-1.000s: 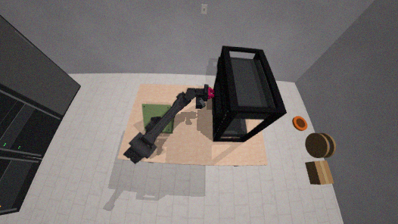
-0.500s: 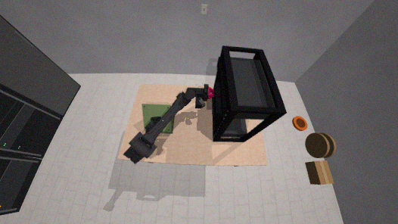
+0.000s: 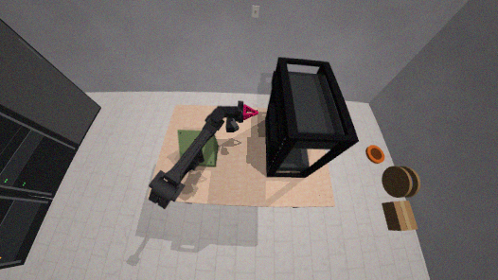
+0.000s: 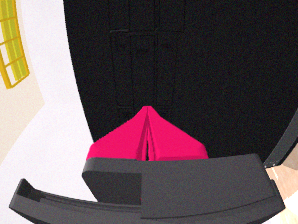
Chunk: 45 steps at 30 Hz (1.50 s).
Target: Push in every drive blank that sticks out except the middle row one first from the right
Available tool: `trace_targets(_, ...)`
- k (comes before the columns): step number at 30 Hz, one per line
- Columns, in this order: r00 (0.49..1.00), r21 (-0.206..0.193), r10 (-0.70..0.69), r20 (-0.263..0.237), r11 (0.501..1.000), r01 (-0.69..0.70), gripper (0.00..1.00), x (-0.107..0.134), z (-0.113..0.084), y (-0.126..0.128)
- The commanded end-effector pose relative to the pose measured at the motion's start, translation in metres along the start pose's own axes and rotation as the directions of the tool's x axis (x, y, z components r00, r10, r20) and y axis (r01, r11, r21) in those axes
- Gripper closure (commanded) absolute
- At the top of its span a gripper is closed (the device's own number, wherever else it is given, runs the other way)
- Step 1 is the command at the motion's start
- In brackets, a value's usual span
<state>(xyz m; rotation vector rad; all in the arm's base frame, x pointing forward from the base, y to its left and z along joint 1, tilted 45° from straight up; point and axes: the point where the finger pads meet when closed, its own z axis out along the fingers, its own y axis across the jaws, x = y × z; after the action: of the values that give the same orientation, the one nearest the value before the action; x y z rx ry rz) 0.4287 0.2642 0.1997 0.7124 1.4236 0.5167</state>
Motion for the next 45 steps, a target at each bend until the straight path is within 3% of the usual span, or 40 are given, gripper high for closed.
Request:
trace_targets(1,1.0,0.018,0.009,0.024,1.0,-0.01,1.0,-0.012,0.002,-0.011)
trace_targets(5,1.0,0.027,-0.01,0.014,1.0,0.01,1.0,-0.004,0.002,-0.017)
trace_targets(7,1.0,0.004,-0.003,-0.003,1.0,0.003,1.0,-0.002,-0.011,-0.004)
trace_targets(13,1.0,0.007,-0.008,-0.005,1.0,0.008,1.0,-0.003,-0.025,-0.001)
trace_targets(16,1.0,0.03,-0.024,0.003,0.999,0.024,1.0,-0.004,-0.011,-0.013)
trace_targets(17,1.0,0.028,-0.02,0.005,0.999,0.019,1.0,-0.003,-0.003,-0.01)
trace_targets(18,0.999,0.008,0.02,0.025,1.0,-0.02,1.0,-0.008,0.012,0.012)
trace_targets(20,1.0,0.008,0.017,0.025,1.0,-0.017,1.0,-0.009,0.03,0.011)
trace_targets(22,1.0,0.008,0.017,0.025,1.0,-0.017,1.0,-0.009,0.03,0.011)
trace_targets(26,1.0,0.008,0.013,0.026,1.0,-0.014,1.0,-0.01,0.058,0.009)
trace_targets(31,1.0,-0.015,0.018,0.007,1.0,-0.018,1.0,-0.001,0.05,0.019)
trace_targets(35,0.999,0.006,0.017,0.028,1.0,-0.018,1.0,-0.01,0.059,0.011)
trace_targets(45,1.0,0.0,0.014,0.017,1.0,-0.014,1.0,-0.005,0.055,0.016)
